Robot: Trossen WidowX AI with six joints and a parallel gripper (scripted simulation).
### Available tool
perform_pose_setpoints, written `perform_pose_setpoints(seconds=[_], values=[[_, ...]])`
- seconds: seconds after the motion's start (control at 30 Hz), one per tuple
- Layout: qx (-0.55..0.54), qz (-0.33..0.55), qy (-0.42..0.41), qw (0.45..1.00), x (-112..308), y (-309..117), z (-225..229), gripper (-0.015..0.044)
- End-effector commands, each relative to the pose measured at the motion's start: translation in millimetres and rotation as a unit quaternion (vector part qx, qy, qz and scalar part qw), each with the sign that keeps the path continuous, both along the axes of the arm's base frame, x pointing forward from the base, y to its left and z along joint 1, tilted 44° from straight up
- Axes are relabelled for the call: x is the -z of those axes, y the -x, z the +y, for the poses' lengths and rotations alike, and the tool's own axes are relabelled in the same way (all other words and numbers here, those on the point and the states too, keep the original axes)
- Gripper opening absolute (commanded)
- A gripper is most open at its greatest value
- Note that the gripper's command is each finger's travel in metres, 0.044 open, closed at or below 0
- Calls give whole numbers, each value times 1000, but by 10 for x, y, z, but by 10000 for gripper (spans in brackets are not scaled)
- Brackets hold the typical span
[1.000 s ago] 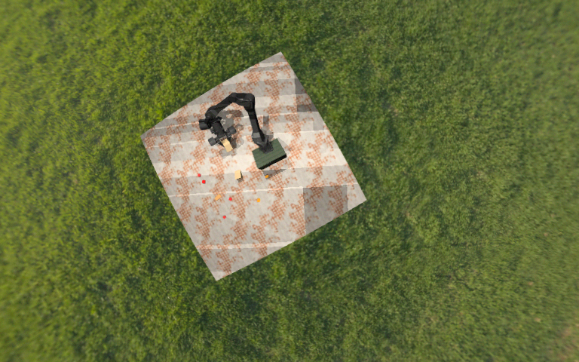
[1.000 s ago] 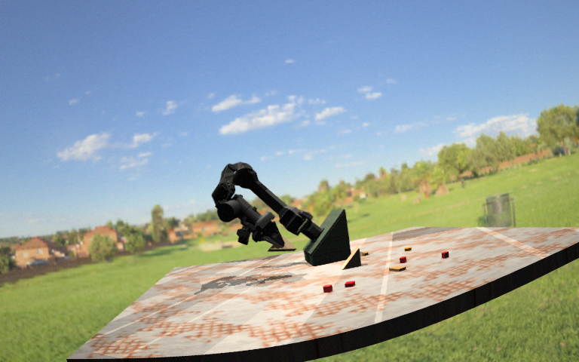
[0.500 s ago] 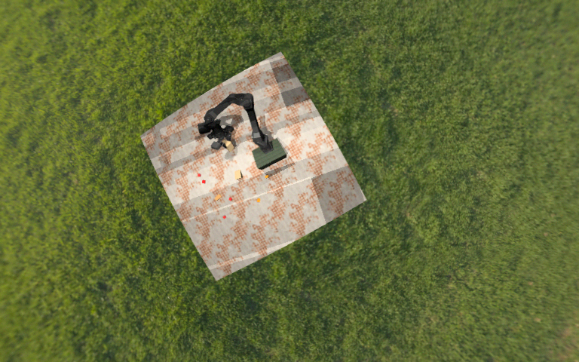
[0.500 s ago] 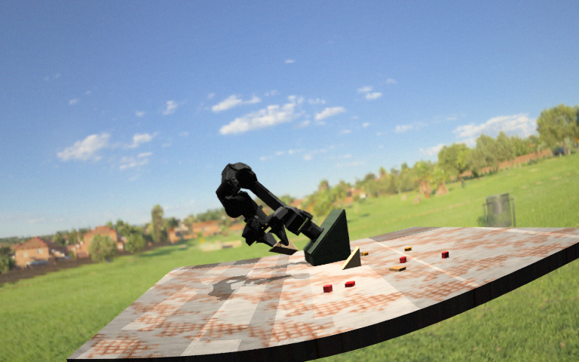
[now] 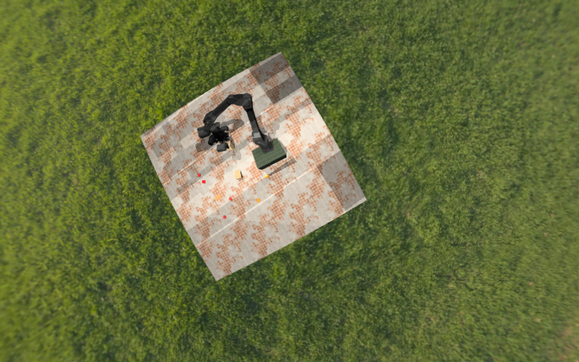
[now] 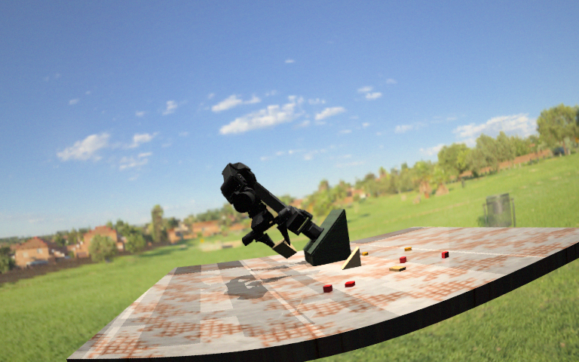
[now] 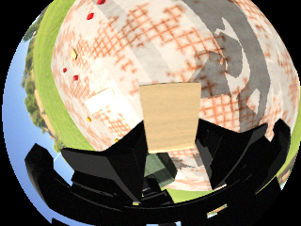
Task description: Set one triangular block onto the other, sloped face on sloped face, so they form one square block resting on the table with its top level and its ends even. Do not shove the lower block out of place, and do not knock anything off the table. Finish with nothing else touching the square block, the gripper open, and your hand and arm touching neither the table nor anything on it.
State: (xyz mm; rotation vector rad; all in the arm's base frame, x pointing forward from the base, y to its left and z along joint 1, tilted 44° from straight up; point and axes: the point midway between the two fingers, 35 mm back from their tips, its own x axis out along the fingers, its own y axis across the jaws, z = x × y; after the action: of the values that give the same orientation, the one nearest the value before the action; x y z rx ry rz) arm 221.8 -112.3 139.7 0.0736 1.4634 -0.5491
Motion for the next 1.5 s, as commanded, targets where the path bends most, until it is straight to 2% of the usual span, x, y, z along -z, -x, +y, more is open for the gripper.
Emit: perform_pose_setpoints(seconds=[0.0,0.33,0.7,1.07,1.47], values=[[-73,36,18,997,14,1,12,0],[-222,110,54,967,15,-7,28,0],[-375,197,87,902,3,-27,47,0],[-509,285,113,804,-24,-57,72,0],[-629,380,131,665,-68,-101,109,0]])
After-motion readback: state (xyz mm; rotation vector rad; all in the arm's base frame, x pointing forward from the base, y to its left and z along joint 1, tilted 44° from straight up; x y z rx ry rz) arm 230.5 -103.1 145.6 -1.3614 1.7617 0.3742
